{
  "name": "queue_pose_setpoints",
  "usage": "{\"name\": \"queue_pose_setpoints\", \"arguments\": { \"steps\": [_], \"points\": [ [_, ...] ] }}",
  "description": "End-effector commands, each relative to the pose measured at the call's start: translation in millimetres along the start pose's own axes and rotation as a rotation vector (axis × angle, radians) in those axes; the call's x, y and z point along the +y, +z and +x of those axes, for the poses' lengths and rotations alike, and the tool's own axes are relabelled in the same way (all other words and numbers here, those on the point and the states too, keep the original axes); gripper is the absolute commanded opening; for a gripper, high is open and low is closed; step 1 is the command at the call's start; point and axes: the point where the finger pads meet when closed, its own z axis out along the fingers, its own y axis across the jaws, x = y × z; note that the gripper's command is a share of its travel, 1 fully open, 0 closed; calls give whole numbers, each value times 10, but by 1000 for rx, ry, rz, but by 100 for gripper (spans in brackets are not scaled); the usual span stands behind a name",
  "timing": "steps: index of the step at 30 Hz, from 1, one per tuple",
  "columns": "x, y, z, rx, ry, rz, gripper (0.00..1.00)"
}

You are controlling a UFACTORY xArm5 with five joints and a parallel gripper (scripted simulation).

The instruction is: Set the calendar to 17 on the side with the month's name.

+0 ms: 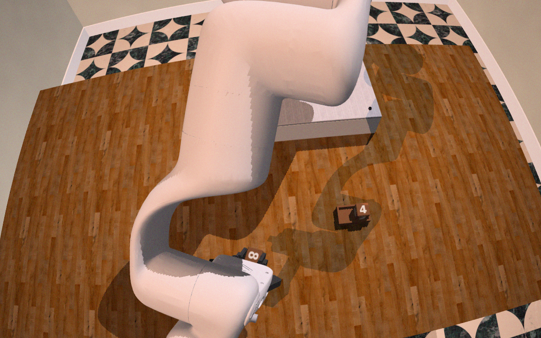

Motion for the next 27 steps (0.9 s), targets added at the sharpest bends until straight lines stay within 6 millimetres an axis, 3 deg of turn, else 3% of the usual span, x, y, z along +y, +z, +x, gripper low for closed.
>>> {"name": "queue_pose_setpoints", "arguments": {
  "steps": [1,27],
  "points": [
    [-2,-8,10,4,1,0,27],
    [-7,271,208,3,8,-1,27]
  ]
}}
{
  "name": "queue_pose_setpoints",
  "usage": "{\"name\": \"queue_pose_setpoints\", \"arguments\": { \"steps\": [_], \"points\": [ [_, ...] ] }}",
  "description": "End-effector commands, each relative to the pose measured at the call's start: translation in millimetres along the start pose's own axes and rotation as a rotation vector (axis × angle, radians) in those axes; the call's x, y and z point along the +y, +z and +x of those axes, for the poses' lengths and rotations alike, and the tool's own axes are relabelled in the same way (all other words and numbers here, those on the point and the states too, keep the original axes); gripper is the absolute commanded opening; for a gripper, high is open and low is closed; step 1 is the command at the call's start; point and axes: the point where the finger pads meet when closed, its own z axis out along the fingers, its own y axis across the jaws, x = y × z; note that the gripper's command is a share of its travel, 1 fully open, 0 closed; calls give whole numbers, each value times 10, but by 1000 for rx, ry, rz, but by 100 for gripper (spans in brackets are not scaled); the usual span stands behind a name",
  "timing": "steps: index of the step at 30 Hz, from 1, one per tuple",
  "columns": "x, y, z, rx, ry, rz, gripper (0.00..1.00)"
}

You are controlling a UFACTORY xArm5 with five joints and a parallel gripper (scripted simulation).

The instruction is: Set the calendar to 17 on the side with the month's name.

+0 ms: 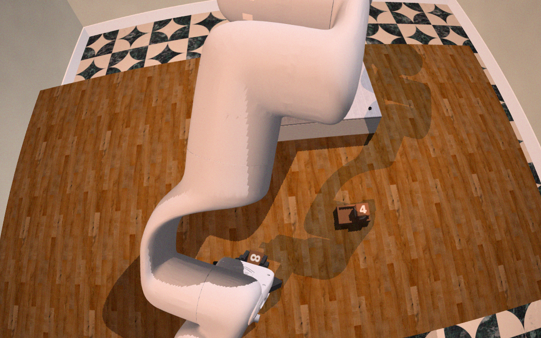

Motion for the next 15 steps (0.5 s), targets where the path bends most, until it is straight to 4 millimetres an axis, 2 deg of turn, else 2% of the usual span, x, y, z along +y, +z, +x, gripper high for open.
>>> {"name": "queue_pose_setpoints", "arguments": {
  "steps": [1,15],
  "points": [
    [1,64,64,4,0,0,27],
    [9,214,168,5,-9,1,27]
  ]
}}
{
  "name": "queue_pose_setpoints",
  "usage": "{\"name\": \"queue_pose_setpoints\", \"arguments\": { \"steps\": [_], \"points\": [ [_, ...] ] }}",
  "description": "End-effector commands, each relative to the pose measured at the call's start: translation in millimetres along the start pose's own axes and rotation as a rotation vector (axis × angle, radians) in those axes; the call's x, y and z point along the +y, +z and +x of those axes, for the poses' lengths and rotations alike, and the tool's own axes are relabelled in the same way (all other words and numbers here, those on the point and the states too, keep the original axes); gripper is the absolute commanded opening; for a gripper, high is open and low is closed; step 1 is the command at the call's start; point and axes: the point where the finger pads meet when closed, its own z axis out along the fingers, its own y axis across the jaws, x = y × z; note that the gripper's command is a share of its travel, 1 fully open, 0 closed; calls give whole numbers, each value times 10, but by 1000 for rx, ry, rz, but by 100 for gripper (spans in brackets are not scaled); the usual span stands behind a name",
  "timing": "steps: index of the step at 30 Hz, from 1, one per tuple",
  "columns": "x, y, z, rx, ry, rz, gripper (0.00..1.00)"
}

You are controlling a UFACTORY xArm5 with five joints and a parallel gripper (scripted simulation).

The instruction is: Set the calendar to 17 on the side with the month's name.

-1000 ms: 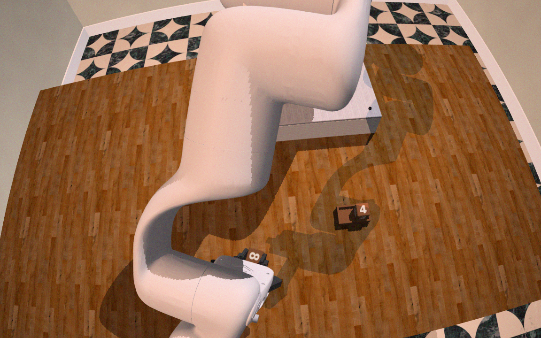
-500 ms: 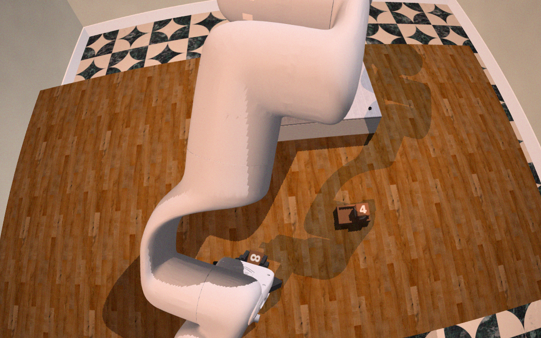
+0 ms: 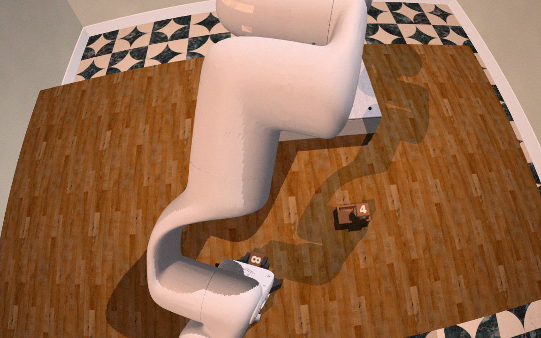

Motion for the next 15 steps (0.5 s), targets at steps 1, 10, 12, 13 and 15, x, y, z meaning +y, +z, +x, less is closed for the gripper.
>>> {"name": "queue_pose_setpoints", "arguments": {
  "steps": [1,10,12,13,15],
  "points": [
    [4,41,46,4,-4,0,27],
    [5,80,74,4,-4,1,27],
    [5,86,78,4,-4,1,27],
    [5,89,80,4,-4,1,27],
    [5,91,82,4,-4,1,27]
  ]
}}
